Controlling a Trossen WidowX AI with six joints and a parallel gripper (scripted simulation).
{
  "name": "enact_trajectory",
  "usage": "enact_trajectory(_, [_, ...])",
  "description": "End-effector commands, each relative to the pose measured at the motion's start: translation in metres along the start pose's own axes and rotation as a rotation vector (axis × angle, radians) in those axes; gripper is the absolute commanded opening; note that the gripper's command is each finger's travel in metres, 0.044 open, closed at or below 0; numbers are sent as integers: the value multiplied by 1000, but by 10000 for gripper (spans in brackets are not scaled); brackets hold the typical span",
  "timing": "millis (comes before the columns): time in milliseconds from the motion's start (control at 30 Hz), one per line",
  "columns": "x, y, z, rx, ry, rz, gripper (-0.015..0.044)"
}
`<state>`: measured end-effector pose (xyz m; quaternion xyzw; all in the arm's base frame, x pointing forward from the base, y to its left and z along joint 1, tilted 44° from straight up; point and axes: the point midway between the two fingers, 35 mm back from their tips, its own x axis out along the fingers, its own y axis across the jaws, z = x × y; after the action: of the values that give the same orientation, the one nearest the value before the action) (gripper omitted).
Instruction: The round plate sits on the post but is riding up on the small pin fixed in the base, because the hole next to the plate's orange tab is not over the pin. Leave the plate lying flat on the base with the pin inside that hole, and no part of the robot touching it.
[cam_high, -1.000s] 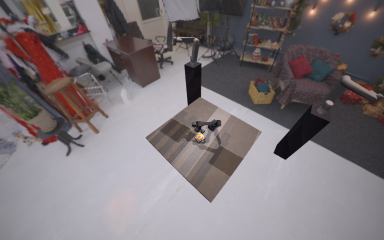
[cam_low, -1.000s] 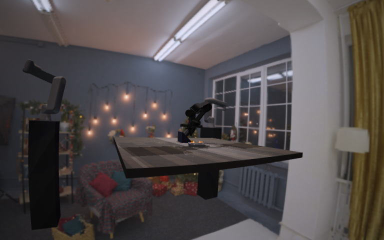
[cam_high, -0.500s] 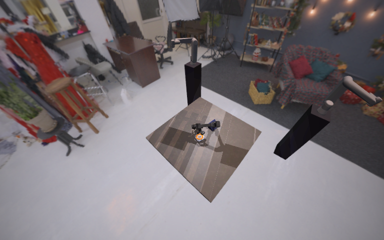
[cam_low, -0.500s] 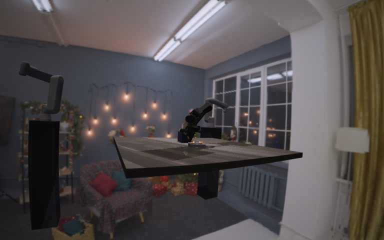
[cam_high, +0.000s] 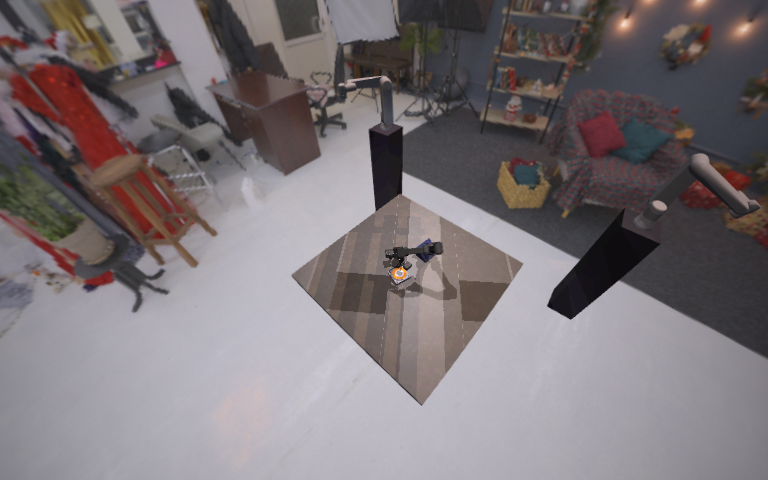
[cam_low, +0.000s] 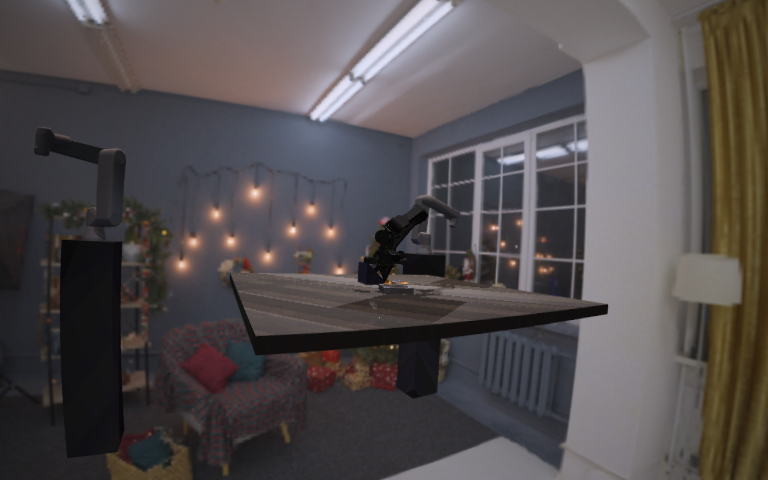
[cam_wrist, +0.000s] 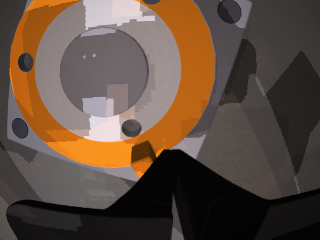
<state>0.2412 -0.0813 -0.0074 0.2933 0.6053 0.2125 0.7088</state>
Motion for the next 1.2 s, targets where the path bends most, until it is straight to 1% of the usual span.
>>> enact_trajectory(0, [1, 5, -3, 4, -1, 5, 0])
enact_trajectory(1167, [0, 46, -9, 4, 0, 7, 0])
